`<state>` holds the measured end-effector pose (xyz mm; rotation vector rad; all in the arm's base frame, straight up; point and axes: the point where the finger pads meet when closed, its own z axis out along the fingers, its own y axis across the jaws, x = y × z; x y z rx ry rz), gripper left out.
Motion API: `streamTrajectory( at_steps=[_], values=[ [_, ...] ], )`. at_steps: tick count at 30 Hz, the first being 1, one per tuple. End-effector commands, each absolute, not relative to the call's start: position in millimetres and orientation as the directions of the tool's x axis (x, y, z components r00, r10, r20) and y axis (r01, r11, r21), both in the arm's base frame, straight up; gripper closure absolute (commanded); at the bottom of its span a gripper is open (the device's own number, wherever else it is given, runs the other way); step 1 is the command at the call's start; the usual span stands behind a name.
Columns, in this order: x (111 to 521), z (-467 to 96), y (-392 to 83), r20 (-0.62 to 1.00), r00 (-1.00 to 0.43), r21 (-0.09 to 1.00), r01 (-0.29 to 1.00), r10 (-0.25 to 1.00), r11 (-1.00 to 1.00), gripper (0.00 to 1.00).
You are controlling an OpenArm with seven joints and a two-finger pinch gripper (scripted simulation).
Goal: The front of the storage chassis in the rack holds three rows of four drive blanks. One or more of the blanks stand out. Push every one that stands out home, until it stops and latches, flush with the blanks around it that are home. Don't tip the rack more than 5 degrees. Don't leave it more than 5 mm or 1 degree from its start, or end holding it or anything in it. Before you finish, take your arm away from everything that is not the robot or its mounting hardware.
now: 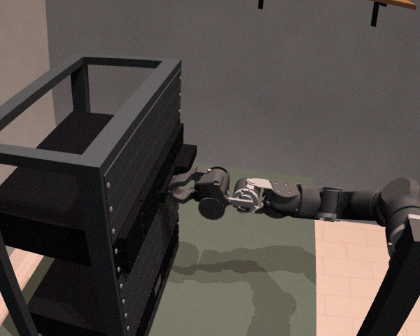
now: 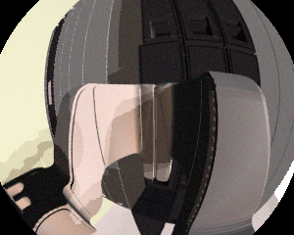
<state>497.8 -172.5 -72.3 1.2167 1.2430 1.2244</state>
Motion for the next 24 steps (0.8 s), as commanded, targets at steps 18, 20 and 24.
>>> streamTrajectory(
  at_steps=[18, 20, 24],
  values=[
    [501.5, -64.2, -162.9, 0.006, -0.056, 1.000, 0.004, 0.998, -0.006, 1.00],
    [501.5, -64.2, -162.9, 0.006, -0.056, 1.000, 0.004, 0.998, -0.006, 1.00],
    [501.5, -64.2, -162.9, 0.006, -0.056, 1.000, 0.004, 0.998, -0.006, 1.00]
  ],
)
